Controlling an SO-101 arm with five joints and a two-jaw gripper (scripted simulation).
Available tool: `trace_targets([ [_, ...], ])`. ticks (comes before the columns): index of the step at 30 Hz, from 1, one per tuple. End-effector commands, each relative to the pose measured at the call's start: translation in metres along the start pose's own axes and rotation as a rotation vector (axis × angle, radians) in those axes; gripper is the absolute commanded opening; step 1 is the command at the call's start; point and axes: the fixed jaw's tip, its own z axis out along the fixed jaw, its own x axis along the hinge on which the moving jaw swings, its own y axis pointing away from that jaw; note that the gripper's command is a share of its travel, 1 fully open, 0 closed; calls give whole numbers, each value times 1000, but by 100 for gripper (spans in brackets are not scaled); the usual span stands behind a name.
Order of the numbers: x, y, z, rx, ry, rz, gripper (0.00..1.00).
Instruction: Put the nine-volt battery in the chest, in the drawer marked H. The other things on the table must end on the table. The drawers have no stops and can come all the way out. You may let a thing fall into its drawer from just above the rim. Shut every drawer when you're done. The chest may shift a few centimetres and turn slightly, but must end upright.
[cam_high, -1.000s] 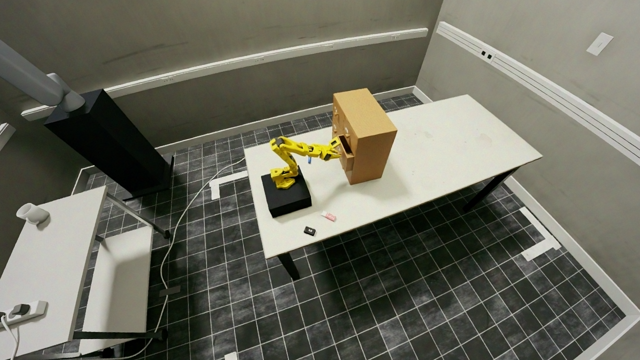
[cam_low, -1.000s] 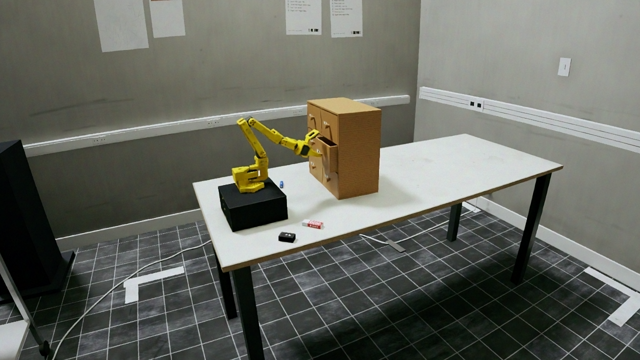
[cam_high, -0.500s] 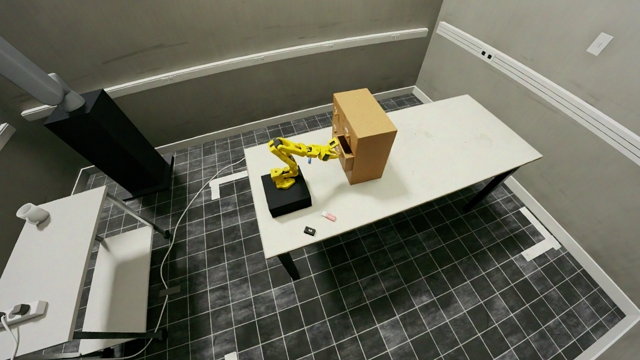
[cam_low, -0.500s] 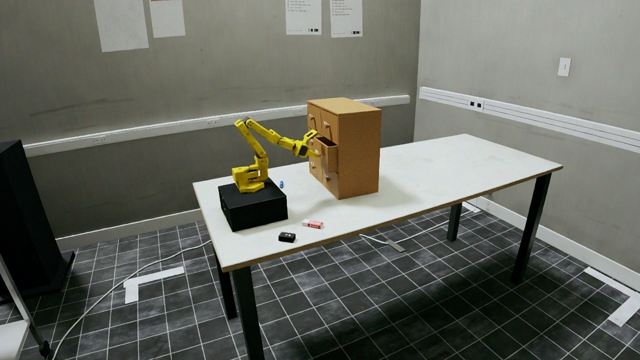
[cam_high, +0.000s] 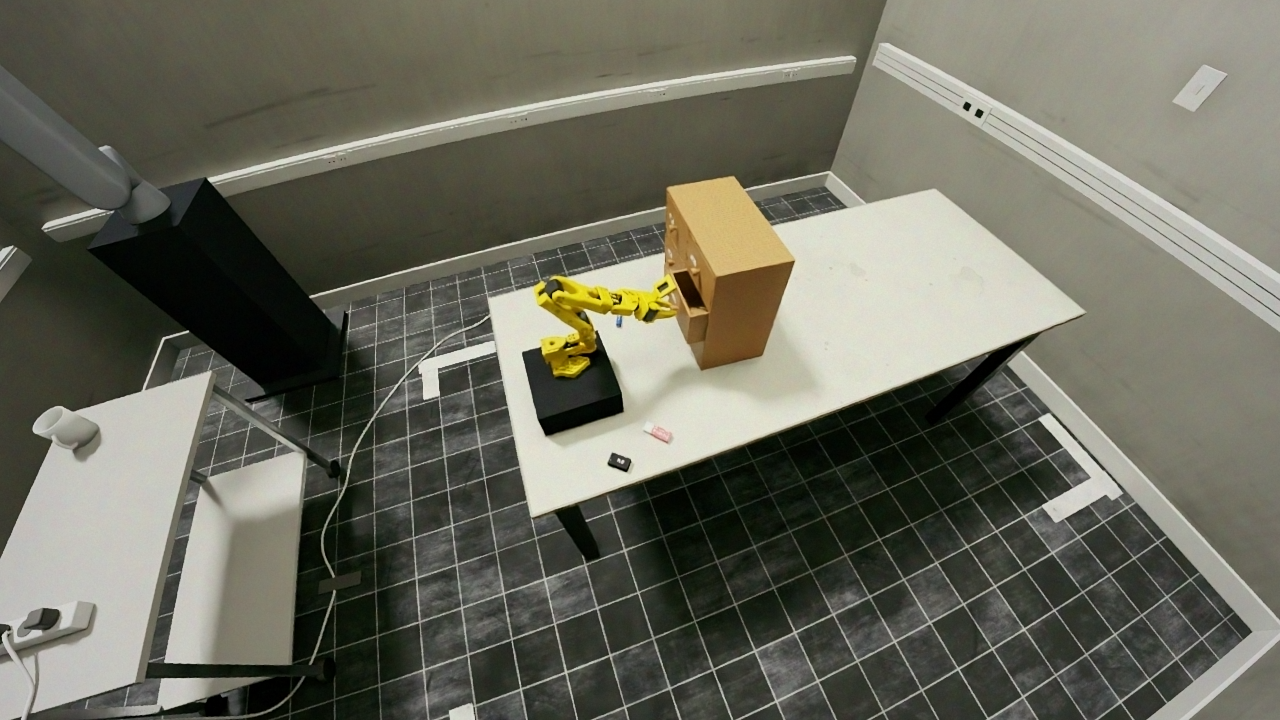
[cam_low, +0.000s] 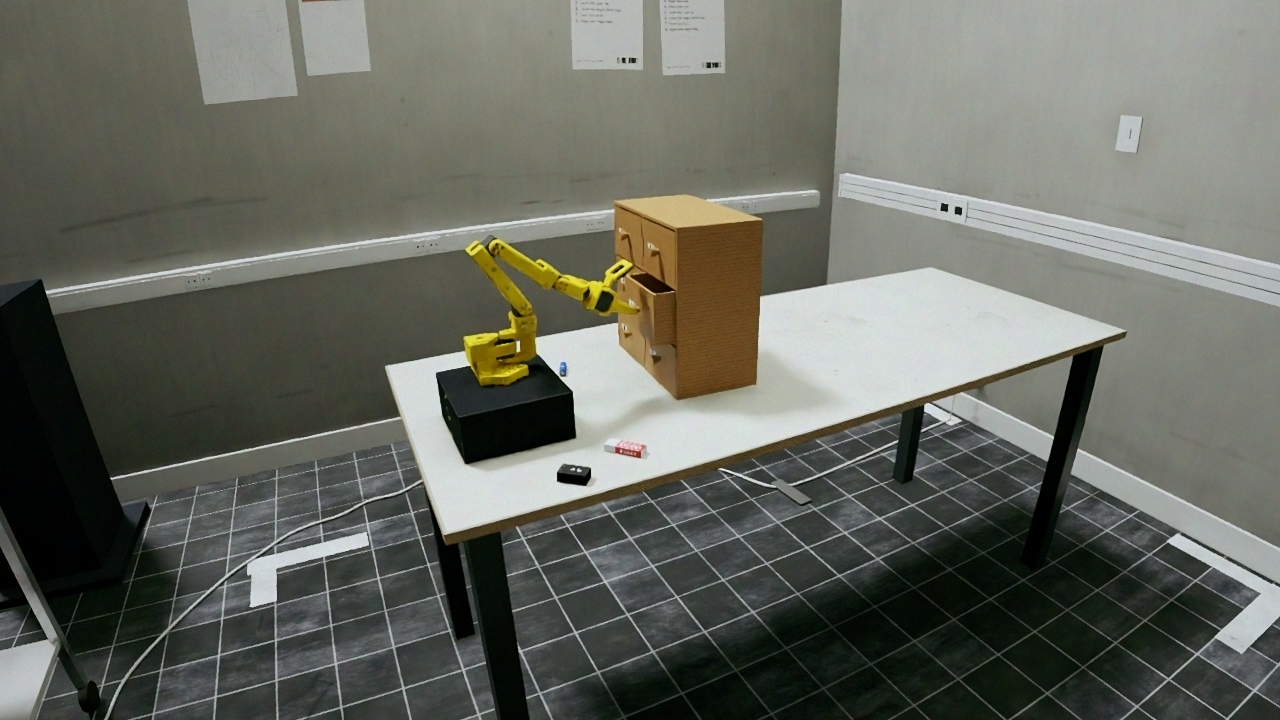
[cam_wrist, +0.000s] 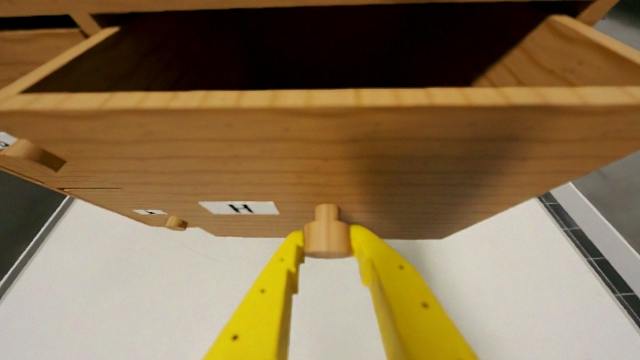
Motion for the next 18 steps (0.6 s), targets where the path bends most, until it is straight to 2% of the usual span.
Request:
trace_targets([
  [1, 0, 2, -2, -7, -3, -11, 0],
  [18, 3, 3, -9, -10, -3, -12, 0],
])
